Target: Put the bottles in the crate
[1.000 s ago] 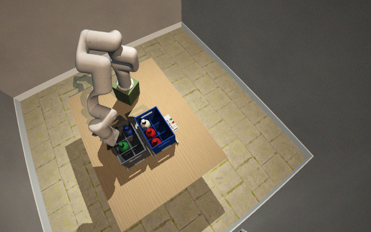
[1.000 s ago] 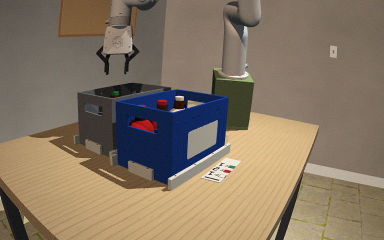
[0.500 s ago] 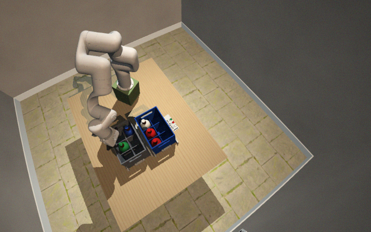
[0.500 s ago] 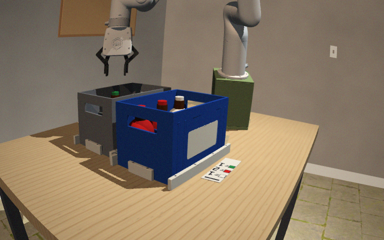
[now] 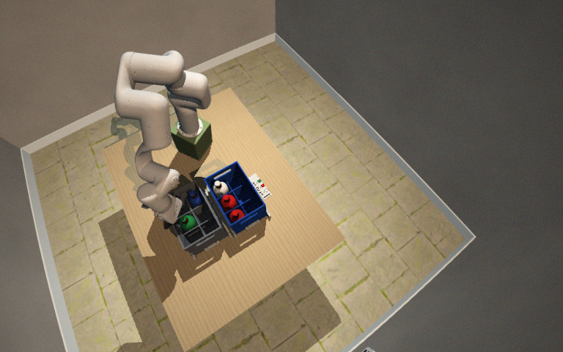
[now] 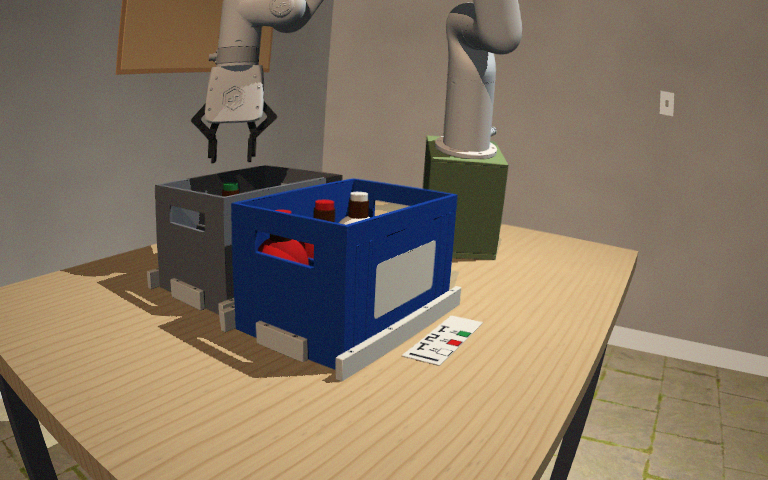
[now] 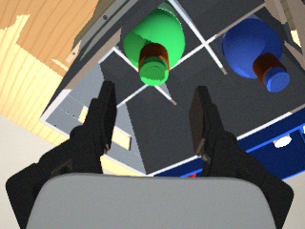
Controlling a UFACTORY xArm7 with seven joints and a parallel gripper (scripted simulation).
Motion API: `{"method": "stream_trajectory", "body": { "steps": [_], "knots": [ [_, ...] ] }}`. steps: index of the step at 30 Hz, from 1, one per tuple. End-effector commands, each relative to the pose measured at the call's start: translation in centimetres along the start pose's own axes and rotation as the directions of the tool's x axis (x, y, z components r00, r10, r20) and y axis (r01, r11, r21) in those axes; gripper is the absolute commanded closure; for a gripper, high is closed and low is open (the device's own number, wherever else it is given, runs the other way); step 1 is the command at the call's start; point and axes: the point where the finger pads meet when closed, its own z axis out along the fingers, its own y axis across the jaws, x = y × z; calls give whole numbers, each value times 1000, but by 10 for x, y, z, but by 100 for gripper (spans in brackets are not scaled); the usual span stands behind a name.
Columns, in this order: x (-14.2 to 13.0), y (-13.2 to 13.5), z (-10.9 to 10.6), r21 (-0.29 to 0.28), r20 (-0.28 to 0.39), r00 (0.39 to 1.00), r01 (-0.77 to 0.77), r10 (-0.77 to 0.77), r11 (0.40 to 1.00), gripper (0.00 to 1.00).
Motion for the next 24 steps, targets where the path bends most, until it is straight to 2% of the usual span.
{"method": "stream_trajectory", "body": {
  "steps": [1, 24],
  "knots": [
    [0, -2, 2, 5, 1, 1000, 0, 0, 1000, 35],
    [0, -2, 30, 5, 0, 1000, 0, 0, 1000, 35]
  ]
}}
